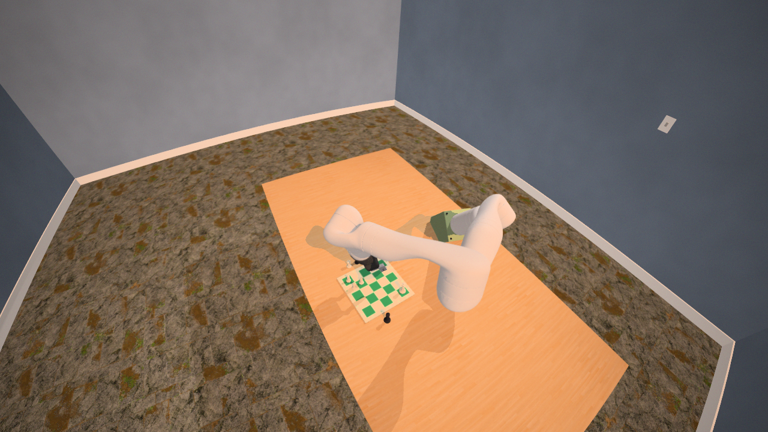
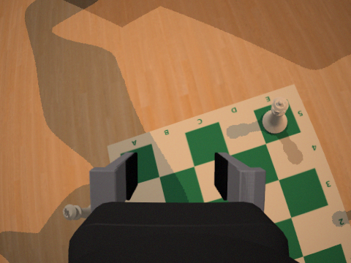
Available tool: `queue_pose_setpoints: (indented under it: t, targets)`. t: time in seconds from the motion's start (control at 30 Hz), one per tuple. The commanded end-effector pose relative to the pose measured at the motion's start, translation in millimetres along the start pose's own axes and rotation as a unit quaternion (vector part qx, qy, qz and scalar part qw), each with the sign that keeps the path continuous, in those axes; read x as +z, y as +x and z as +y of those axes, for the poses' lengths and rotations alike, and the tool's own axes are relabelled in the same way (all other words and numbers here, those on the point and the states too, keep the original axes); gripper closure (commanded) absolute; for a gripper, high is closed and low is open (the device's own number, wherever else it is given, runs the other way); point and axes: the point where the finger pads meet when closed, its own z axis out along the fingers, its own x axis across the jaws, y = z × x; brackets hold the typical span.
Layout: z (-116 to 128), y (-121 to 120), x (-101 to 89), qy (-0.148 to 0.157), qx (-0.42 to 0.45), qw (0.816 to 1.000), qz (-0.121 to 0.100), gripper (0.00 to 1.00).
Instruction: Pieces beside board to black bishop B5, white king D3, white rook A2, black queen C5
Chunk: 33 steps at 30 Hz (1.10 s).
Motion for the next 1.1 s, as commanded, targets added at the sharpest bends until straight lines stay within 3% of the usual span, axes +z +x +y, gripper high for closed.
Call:
queue_pose_setpoints:
  t: [0.0,0.07,0.1,0.43,0.47,0.73,0.77,1.03,1.07]
  targets:
    - [0,-3,-0.8,-0.001,0.003,1.000,0.000,0.00]
    - [0,-3,-0.8,-0.001,0.003,1.000,0.000,0.00]
    - [5,-10,-2.0,-0.010,0.023,1.000,0.014,0.00]
    - [5,-10,-2.0,-0.010,0.023,1.000,0.014,0.00]
    - [10,-17,-3.4,-0.019,0.042,0.999,0.028,0.00]
    - [10,-17,-3.4,-0.019,0.042,0.999,0.028,0.00]
    - [14,-25,-5.0,-0.029,0.060,0.997,0.040,0.00]
    - [14,-25,-5.0,-0.029,0.060,0.997,0.040,0.00]
    - [19,-32,-6.6,-0.038,0.077,0.995,0.053,0.00]
